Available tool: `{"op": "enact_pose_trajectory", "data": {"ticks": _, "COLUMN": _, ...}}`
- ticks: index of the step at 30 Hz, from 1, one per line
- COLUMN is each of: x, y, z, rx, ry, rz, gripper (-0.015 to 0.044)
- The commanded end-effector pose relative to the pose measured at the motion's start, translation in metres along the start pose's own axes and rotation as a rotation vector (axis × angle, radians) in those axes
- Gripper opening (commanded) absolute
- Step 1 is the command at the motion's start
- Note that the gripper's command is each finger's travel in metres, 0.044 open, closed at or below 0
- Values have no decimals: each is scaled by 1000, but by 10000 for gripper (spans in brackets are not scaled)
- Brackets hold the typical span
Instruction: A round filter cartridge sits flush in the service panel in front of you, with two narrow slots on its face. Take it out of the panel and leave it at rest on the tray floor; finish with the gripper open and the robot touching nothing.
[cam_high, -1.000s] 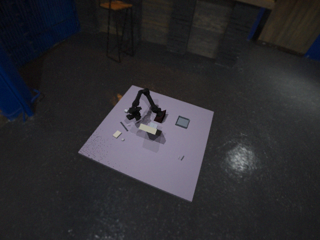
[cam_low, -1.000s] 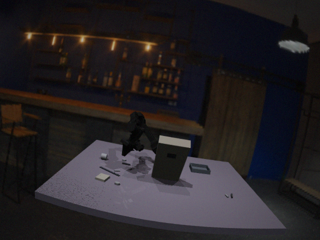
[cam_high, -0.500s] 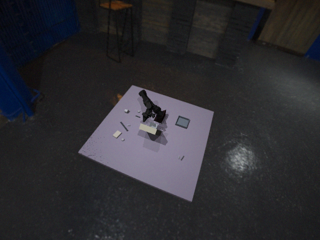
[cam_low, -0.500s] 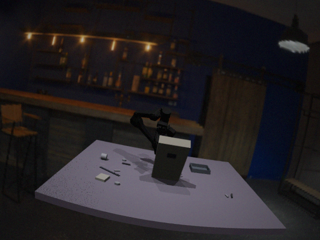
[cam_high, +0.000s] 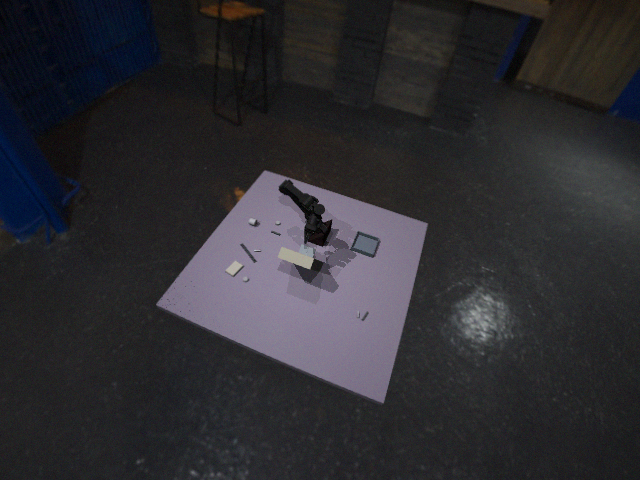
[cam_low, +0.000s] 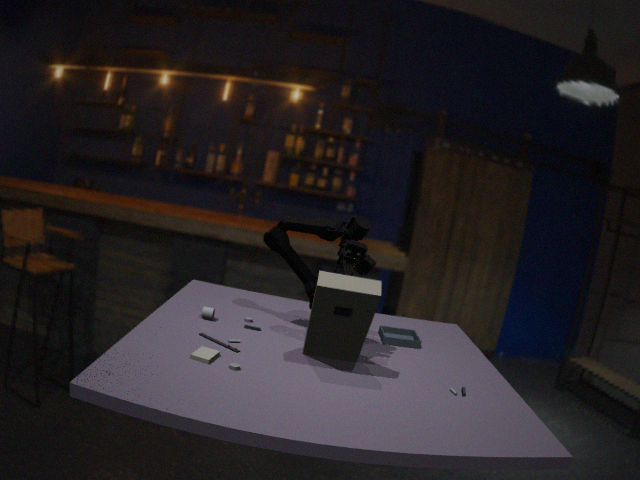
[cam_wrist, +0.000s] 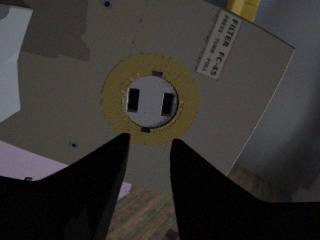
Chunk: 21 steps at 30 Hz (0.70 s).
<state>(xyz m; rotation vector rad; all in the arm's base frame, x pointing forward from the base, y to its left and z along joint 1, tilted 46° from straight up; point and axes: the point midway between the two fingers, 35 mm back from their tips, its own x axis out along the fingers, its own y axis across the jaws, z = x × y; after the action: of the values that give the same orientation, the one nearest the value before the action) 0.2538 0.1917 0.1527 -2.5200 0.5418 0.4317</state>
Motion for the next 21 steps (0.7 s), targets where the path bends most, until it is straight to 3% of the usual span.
{"op": "enact_pose_trajectory", "data": {"ticks": 1, "x": 1, "y": 1, "z": 2, "rx": -1, "ry": 3, "rz": -2, "gripper": 111}}
{"op": "enact_pose_trajectory", "data": {"ticks": 21, "x": 32, "y": 0, "z": 4, "rx": 1, "ry": -2, "rz": 3, "gripper": 111}}
